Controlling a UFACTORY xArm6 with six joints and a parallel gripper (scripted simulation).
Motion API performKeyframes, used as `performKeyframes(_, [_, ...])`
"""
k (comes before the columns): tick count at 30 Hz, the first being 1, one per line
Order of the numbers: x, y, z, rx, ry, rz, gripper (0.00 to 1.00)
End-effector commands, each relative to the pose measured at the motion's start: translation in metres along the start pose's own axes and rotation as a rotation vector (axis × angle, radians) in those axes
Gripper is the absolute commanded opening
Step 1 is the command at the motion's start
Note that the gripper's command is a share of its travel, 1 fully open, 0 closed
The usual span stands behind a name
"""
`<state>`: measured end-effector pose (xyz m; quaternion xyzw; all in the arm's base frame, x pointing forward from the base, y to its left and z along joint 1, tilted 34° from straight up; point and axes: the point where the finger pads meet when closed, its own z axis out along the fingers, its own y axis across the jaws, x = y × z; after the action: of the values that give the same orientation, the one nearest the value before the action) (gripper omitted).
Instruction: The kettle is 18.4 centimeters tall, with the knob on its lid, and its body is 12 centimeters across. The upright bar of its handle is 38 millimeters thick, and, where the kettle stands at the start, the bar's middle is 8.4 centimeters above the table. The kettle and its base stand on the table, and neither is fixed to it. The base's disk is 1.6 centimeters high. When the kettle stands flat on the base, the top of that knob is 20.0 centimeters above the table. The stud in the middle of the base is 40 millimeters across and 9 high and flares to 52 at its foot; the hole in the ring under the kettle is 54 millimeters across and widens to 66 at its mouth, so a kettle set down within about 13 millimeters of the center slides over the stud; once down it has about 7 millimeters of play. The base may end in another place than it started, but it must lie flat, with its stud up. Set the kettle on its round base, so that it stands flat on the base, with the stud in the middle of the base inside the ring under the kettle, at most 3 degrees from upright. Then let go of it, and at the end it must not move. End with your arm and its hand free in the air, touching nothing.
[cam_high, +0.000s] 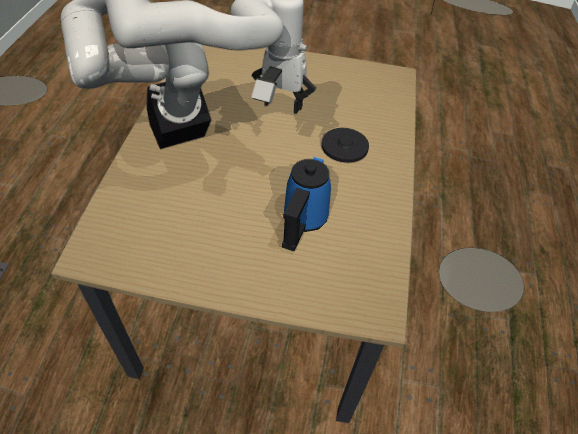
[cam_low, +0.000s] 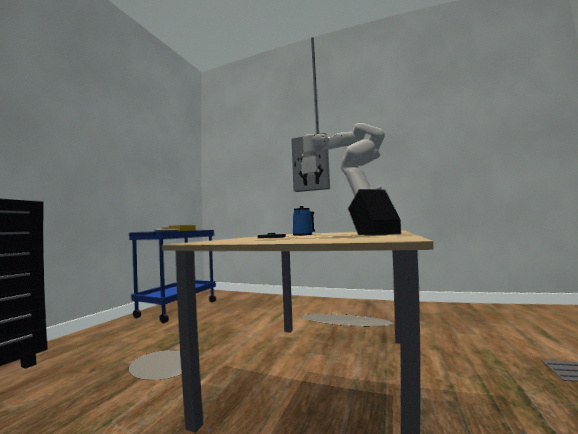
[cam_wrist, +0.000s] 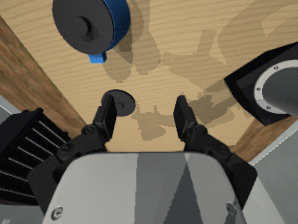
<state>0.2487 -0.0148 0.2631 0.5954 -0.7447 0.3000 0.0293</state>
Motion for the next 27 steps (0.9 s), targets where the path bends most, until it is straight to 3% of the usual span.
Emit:
performKeyframes(1, [0.022, -0.021, 0.002, -0.009, -0.018, -0.006, 0.81])
performKeyframes(13, [0.095, -0.078, 0.003, -0.009, -0.018, -0.006, 0.81])
performKeyframes(22, [0.128, -0.103, 0.004, -0.009, -0.018, -0.006, 0.81])
performKeyframes(27, [0.130, -0.105, 0.015, -0.009, -0.018, -0.006, 0.81])
